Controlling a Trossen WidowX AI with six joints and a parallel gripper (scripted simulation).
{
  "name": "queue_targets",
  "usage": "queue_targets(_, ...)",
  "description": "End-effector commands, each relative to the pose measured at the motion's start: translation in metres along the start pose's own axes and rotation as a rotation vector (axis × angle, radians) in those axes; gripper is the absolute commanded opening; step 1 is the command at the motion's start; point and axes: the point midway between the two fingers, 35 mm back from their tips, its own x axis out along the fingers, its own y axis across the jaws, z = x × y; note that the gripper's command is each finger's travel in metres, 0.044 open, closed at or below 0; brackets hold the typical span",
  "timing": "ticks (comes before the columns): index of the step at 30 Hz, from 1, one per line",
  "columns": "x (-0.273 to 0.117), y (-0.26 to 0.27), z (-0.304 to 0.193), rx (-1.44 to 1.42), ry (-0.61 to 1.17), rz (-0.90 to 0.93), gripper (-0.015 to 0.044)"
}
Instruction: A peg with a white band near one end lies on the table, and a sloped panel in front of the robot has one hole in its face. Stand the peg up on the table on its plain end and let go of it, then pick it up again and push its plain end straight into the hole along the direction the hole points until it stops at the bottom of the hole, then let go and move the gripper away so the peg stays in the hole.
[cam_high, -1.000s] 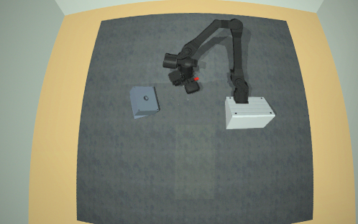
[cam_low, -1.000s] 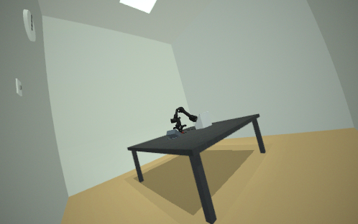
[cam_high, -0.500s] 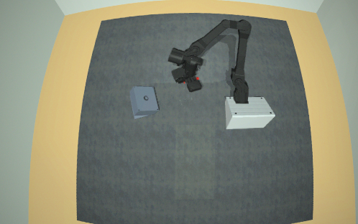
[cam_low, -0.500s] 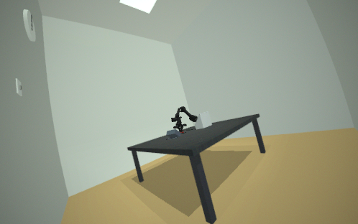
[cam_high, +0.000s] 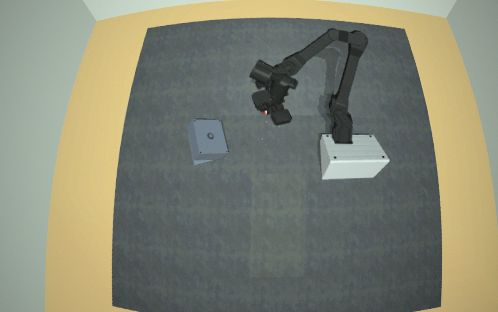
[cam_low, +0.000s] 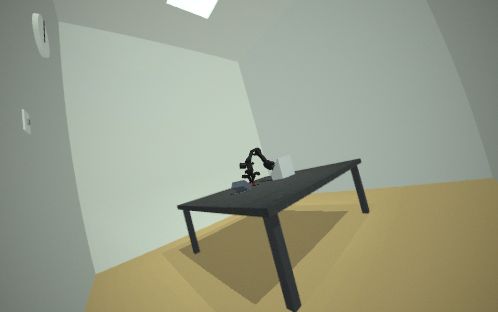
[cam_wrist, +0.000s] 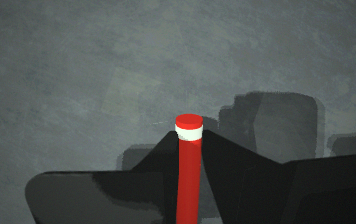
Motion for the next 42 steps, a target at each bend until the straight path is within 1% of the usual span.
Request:
queue_targets(1, -0.002, 0.0, -0.002, -0.004, -0.038, 0.001, 0.005)
queue_targets(42, -0.024, 0.0, -0.019, -0.007, -0.393, 0.001, 0.005)
